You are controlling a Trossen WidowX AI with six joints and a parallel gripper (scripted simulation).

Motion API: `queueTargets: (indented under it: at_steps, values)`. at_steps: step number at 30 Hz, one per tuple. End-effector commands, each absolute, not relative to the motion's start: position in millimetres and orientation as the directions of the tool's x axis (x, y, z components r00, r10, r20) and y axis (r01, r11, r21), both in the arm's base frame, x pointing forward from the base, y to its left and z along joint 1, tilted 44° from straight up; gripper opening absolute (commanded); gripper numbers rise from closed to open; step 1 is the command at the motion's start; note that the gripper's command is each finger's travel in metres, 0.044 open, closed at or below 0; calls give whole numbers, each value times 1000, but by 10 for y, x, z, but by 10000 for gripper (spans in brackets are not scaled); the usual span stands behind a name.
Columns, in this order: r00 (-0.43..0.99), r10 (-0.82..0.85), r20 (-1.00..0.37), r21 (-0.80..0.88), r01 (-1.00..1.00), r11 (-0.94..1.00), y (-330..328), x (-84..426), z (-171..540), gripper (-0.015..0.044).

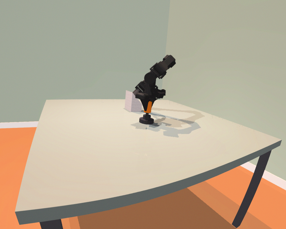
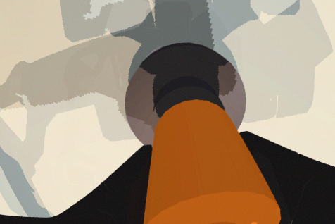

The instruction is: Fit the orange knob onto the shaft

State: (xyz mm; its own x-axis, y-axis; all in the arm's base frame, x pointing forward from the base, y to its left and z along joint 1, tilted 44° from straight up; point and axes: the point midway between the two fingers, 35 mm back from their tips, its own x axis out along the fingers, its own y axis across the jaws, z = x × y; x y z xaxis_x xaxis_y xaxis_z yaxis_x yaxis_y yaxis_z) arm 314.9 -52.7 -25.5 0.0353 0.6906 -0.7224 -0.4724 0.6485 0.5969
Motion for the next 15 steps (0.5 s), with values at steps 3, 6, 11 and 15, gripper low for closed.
queueTargets:
  at_steps: [3, 6, 11, 15]
  values:
    - [36, 692, -721, 596, -476, 647, -517, 3127, -255, 0]
    - [36, 692, -721, 596, -475, 647, -509, 3115, -255, 0]
    - [36, 692, -721, 596, -475, 647, -507, 3110, -254, 0]
    - [36, 692, -721, 596, -475, 647, -507, 3110, -254, 0]
